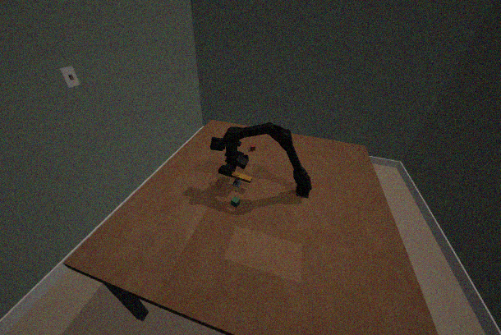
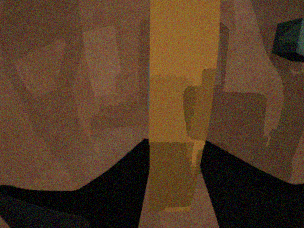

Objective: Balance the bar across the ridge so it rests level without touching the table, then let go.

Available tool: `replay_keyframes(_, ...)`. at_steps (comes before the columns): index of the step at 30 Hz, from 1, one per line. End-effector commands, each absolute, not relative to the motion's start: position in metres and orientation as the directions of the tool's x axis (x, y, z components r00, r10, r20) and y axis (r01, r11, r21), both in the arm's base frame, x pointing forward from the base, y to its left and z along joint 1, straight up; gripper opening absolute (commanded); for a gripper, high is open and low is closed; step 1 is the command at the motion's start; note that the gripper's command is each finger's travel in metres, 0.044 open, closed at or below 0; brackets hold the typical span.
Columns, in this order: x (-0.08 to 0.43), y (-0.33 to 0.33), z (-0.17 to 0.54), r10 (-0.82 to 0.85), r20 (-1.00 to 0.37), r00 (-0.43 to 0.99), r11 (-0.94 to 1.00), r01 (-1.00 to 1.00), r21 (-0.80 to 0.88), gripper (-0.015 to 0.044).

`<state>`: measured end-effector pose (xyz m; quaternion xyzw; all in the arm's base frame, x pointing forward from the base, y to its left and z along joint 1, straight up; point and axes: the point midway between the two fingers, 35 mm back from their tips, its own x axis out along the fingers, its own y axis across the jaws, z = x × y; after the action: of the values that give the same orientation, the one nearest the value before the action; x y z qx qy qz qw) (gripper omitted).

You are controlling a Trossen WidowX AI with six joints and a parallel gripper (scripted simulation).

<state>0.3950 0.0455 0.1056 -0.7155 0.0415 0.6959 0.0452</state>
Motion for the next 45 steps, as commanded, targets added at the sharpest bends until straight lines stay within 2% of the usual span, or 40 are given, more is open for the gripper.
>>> replay_keyframes(1,0.395,0.0455,0.1057,0.004,-1.0,0.028,-0.992,-0.122,-0.007,0.0)
replay_keyframes(25,0.395,0.0455,0.1057,0.004,-1.0,0.028,-0.992,-0.122,-0.007,0.0)
replay_keyframes(31,0.395,0.0455,0.1057,0.004,-1.0,0.028,-0.992,-0.122,-0.007,0.0157)
replay_keyframes(32,0.395,0.0455,0.1057,0.004,-1.0,0.028,-0.992,-0.122,-0.007,0.0167)
replay_keyframes(45,0.395,0.0455,0.1057,0.004,-1.0,0.028,-0.992,-0.122,-0.007,0.0167)
